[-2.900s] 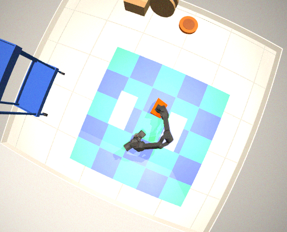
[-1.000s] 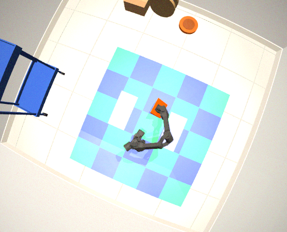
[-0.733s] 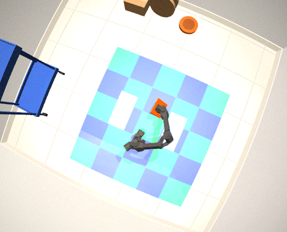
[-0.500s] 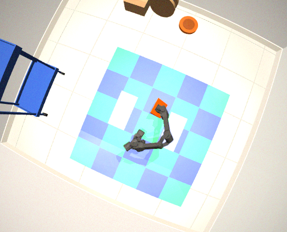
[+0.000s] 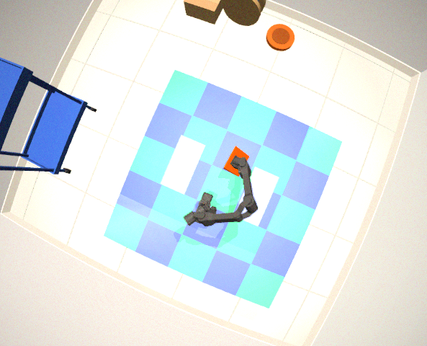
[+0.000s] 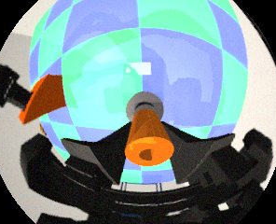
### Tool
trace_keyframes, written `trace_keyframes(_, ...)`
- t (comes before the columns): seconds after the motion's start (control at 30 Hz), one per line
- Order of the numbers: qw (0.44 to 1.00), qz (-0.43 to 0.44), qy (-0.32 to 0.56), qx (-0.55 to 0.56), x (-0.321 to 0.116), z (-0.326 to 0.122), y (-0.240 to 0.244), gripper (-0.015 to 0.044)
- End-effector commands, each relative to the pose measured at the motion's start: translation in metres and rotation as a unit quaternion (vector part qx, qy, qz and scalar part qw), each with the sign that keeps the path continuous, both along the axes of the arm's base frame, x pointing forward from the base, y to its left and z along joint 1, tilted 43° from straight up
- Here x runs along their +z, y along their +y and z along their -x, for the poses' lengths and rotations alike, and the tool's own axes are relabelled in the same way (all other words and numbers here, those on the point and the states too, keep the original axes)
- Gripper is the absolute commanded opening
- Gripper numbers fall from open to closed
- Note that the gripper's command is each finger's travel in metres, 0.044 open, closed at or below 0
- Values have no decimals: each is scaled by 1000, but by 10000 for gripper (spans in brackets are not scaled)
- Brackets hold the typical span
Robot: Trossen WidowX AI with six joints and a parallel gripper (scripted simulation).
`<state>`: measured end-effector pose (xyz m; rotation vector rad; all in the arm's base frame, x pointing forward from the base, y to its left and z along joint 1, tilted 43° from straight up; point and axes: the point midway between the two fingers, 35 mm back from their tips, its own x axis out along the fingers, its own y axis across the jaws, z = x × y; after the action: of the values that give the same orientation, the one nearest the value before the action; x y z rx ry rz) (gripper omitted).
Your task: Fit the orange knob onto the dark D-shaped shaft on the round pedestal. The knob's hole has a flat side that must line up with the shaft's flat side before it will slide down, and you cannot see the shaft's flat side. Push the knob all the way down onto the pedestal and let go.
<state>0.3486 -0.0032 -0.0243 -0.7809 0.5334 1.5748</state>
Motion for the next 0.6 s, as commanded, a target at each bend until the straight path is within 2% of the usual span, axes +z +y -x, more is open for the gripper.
trace_keyframes(0.0,1000,0,-5,4,-1,0,1,0)
trace_keyframes(0.57,1000,0,-5,4,1,-1,-1,0)
